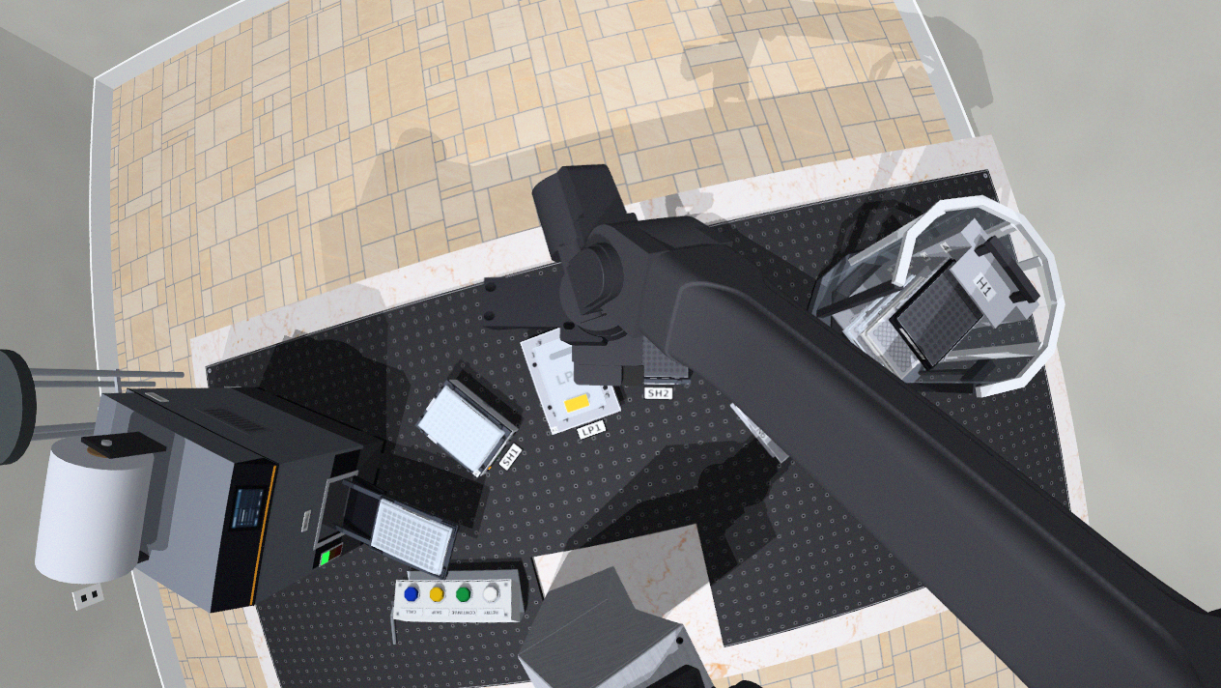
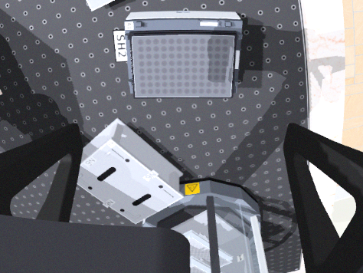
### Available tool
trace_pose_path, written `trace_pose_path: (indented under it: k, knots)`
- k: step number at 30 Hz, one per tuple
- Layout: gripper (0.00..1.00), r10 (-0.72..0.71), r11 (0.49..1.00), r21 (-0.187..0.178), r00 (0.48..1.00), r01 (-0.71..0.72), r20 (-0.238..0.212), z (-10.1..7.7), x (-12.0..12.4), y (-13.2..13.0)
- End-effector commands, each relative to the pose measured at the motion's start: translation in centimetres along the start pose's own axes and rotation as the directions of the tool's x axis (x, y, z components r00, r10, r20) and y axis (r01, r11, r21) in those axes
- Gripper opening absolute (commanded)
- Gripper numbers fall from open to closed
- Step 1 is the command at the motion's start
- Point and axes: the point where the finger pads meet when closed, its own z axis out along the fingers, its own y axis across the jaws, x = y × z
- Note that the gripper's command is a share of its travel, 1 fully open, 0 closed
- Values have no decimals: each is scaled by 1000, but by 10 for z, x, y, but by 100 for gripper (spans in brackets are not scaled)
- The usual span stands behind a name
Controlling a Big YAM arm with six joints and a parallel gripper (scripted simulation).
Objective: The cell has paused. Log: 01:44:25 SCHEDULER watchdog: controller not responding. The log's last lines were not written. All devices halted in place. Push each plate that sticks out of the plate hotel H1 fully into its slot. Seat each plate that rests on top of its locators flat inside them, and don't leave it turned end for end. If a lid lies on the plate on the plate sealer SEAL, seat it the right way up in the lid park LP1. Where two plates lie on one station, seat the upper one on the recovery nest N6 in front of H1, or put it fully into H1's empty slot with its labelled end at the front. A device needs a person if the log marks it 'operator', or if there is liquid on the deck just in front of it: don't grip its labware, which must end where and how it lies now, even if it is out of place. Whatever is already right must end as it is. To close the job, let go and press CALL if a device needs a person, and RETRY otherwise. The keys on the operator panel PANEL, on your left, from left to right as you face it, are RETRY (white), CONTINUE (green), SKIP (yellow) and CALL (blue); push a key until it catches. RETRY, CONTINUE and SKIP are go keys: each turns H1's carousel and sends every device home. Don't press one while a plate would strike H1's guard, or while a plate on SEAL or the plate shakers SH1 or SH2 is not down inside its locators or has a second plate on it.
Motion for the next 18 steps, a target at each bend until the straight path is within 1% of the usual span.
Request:
trace_pose_path:
  k: [1,10,12,13,14,15,18]
  knots:
    - [100,-3,1000,-13,1000,3,-2,17,5,0]
    - [100,-2,1000,-11,1000,2,-1,41,5,-1]
    - [100,-2,1000,-11,1000,2,-1,41,5,-1]
    - [100,21,999,24,1000,-21,8,30,10,-15]
    - [100,6,1000,1,1000,-6,2,42,6,-6]
    - [100,0,1000,-9,1000,0,-1,48,5,-2]
    - [100,-3,1000,-13,1000,3,-2,57,5,1]
